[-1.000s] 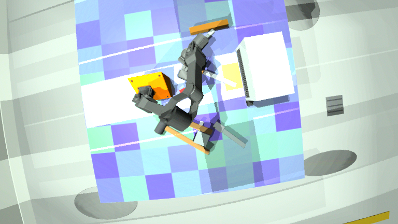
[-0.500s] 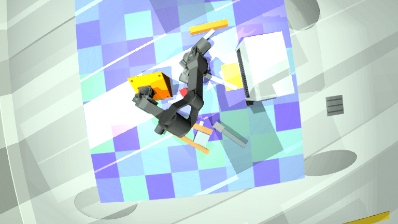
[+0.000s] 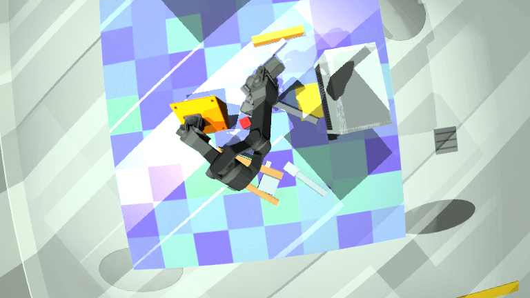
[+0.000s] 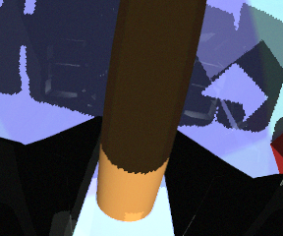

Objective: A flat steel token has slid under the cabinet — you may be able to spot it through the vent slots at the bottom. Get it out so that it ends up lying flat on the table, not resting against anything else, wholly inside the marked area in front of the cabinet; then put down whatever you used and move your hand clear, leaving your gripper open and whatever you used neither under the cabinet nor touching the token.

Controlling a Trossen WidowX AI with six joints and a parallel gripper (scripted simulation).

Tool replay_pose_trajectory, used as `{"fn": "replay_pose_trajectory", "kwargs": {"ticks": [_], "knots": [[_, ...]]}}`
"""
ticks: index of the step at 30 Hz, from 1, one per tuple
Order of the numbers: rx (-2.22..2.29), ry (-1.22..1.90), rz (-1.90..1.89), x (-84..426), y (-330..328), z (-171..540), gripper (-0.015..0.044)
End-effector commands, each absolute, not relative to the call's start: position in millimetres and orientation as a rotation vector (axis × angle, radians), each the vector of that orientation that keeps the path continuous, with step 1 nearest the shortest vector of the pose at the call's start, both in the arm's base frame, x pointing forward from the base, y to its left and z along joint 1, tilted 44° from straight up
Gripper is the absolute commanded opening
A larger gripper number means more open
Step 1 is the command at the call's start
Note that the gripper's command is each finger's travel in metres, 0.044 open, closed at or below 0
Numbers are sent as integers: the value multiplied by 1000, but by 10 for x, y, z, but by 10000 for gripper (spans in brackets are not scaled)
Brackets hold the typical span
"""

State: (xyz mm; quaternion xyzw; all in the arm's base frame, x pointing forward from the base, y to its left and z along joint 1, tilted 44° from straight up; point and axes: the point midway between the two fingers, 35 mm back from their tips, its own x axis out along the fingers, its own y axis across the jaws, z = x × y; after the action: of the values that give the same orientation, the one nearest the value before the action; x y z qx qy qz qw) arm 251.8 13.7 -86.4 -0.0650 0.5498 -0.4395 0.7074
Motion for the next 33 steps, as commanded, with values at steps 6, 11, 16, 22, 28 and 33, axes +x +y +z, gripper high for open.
{"fn": "replay_pose_trajectory", "kwargs": {"ticks": [6,11,16,22,28,33], "knots": [[-142,1215,-972,2552,72,-780,0],[-142,1215,-973,2565,28,-738,0],[-142,1215,-973,2578,-17,-695,0],[-142,1215,-973,2592,-70,-644,0],[-143,1214,-973,2606,-125,-592,0],[-143,1214,-974,2613,-168,-551,0]]}}
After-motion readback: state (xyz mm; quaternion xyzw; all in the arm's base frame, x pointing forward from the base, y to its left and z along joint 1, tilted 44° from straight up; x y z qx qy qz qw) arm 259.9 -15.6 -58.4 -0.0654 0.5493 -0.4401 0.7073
